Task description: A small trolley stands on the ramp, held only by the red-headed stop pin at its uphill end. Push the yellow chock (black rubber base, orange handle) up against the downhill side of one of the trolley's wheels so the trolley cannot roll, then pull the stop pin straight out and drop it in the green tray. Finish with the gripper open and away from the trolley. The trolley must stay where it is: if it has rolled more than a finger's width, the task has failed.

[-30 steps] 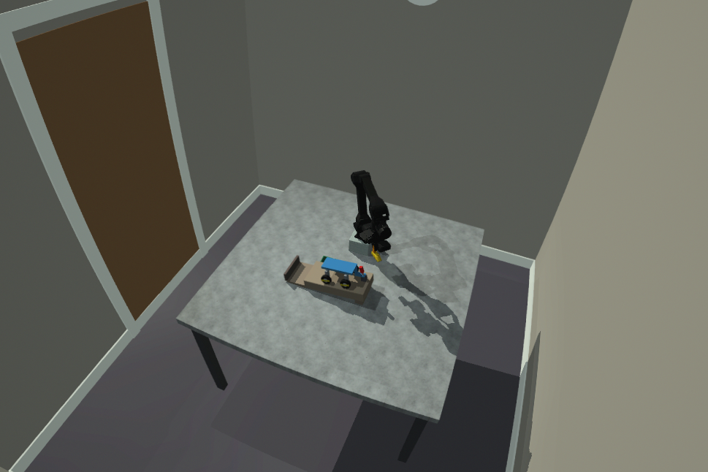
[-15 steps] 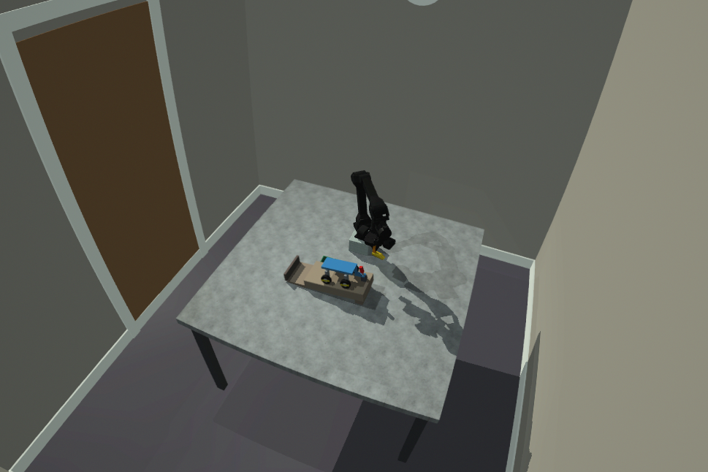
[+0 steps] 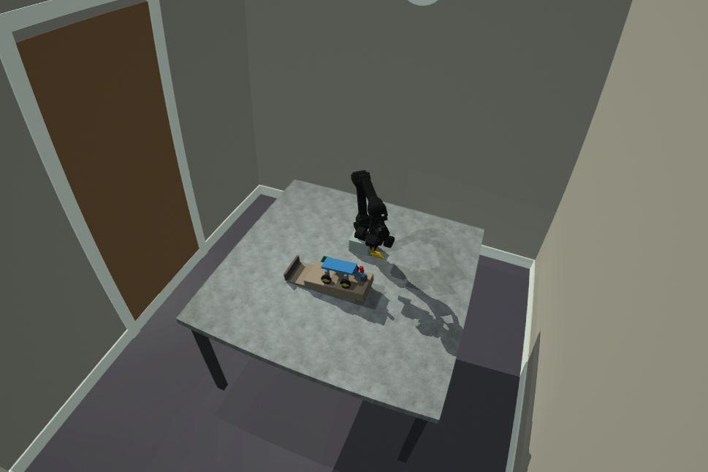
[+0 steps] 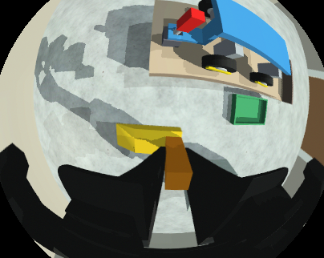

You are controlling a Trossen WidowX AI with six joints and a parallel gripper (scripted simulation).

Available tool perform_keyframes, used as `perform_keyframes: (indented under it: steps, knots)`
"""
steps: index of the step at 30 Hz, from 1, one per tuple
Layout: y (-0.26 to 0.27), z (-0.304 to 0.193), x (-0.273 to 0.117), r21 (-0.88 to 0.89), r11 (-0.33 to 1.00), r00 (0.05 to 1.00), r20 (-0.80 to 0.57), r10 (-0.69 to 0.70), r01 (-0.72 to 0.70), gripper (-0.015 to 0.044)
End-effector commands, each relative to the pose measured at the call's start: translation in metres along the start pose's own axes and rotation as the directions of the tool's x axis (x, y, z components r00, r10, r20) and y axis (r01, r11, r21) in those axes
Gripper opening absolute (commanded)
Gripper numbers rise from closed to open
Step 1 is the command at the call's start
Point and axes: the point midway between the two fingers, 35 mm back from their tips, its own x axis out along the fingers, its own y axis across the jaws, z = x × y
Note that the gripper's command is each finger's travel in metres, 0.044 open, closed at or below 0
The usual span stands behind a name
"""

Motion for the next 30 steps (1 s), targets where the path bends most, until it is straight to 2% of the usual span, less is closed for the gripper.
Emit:
perform_keyframes:
  steps: [1, 30]
  knots:
    - [-0.012, 0.003, 0.001, -0.017, 1.0, 1.0, -0.002, -0.006, 0.006, 0.0]
    - [-0.102, 0.032, 0.004, -0.03, 0.999, 1.0, 0.002, -0.016, 0.016, 0.0]
